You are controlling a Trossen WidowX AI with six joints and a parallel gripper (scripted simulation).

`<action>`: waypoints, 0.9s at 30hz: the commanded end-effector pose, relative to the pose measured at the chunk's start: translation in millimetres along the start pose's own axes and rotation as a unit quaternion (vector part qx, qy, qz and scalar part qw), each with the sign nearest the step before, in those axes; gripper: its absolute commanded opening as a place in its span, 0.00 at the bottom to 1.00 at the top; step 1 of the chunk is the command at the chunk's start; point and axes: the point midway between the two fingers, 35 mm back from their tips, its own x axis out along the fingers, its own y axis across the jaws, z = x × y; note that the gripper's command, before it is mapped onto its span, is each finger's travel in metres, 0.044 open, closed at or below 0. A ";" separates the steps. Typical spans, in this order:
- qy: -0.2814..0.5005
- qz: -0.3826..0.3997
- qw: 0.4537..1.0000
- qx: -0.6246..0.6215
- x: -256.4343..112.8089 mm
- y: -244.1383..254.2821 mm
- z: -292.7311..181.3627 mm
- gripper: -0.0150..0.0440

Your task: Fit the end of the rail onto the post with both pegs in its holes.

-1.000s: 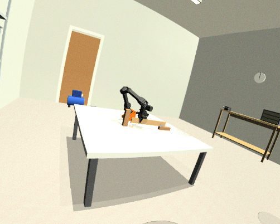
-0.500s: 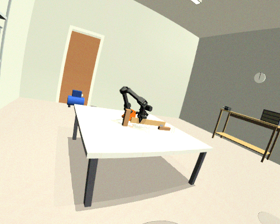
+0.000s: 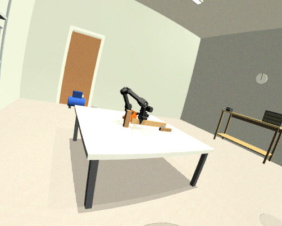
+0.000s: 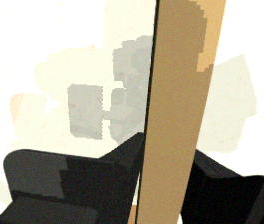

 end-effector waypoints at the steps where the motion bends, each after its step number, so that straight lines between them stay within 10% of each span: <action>1: 0.000 -0.002 1.000 -0.002 -0.8 -0.5 -1.9 0.25; 27: 0.000 -0.002 1.000 -0.002 -1.6 -0.6 -10.1 0.25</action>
